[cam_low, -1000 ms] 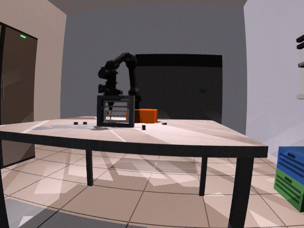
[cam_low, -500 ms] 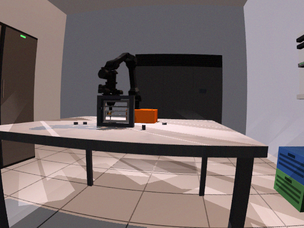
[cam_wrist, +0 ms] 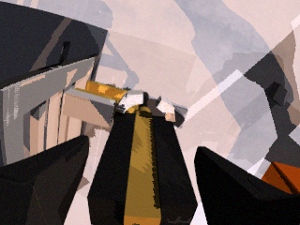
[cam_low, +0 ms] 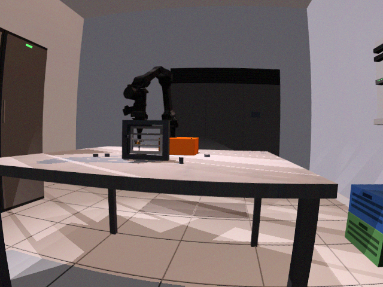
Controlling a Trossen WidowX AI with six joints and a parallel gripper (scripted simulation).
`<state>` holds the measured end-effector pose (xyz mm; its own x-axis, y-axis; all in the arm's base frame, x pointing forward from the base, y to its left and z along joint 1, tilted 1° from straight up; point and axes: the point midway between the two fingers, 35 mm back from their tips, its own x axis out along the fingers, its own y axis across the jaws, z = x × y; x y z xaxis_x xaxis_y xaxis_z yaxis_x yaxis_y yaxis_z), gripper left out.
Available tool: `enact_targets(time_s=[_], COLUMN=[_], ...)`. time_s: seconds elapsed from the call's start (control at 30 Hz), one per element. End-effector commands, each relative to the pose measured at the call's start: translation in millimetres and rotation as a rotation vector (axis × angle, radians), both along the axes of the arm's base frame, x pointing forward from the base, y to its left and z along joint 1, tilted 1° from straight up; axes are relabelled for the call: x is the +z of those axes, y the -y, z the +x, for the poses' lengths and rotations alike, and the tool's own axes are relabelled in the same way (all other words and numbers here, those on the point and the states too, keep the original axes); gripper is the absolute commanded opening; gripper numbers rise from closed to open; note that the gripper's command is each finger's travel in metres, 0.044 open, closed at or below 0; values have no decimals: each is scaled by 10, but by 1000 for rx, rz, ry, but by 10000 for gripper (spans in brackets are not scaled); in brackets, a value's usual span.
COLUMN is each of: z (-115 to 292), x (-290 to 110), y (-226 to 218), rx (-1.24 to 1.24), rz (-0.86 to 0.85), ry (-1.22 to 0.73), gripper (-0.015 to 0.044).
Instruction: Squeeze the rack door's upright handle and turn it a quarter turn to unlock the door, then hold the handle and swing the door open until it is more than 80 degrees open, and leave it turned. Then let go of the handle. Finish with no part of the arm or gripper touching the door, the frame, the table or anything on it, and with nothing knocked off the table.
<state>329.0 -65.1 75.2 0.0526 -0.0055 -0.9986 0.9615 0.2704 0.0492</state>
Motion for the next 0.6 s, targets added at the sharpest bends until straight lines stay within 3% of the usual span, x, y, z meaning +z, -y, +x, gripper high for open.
enact_targets(time_s=[0.0, 0.57], z=[0, 0], x=[0, 3], y=[-1, 1], rx=[238, 1079], rz=[-12, -58], ry=[-1, -5], gripper=[285, 285])
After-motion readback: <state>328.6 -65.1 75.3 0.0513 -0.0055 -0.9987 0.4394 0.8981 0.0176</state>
